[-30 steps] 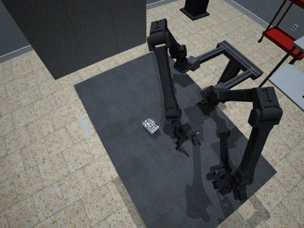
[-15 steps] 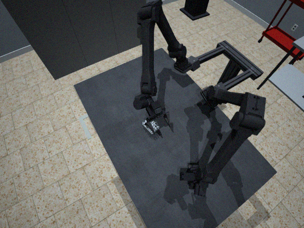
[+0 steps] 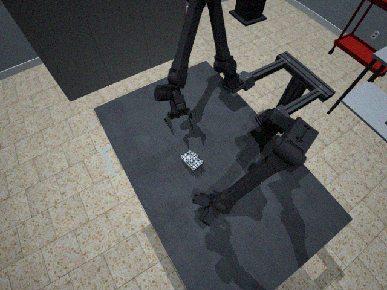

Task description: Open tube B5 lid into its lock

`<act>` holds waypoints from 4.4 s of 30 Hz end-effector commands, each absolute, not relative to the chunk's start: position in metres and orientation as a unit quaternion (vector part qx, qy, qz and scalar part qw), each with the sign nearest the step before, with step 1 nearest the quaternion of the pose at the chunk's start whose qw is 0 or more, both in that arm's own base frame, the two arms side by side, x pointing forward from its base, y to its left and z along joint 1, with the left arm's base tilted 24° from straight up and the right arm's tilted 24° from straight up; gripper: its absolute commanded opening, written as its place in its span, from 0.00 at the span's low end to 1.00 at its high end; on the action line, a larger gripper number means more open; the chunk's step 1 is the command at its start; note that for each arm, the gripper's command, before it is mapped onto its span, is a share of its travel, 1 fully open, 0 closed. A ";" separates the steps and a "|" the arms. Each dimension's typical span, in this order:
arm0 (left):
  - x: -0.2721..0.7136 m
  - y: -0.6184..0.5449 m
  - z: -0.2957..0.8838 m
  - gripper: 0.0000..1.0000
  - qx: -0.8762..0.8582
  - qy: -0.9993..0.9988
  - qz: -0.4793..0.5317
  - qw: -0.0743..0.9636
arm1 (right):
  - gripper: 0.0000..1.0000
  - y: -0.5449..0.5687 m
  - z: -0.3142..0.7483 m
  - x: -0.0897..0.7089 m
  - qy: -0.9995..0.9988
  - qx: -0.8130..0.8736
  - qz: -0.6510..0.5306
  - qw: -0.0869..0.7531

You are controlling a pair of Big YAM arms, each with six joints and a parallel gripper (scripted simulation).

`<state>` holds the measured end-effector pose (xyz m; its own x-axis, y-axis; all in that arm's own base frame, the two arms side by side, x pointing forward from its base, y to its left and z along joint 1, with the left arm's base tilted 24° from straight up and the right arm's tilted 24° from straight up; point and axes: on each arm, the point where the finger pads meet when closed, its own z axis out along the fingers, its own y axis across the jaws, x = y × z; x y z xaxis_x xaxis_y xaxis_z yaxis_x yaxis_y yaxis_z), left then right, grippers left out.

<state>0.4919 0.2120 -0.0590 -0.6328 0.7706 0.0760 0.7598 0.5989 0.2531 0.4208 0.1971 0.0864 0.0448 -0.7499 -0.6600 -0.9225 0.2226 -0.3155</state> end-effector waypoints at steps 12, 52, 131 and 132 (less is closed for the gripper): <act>0.535 0.029 -0.103 1.00 0.535 0.820 0.202 -0.019 | 1.00 0.041 0.110 0.315 0.753 -0.554 0.021 0.356; 0.429 -0.134 -0.174 0.32 0.660 0.668 0.323 -0.114 | 1.00 0.031 0.112 0.304 0.761 -0.545 0.015 0.352; 0.465 -0.069 -0.185 0.00 0.289 0.934 0.206 0.049 | 1.00 0.031 0.112 0.304 0.761 -0.545 0.015 0.352; 0.465 -0.072 -0.185 0.00 0.290 0.933 0.206 0.050 | 1.00 0.031 0.112 0.304 0.761 -0.545 0.015 0.352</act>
<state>0.4500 -0.0684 -0.1824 -0.8273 0.5591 0.0544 0.5297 0.7442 0.4070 0.2973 0.0310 0.1017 -0.1745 -0.8176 -0.5488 -0.8448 0.4106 -0.3431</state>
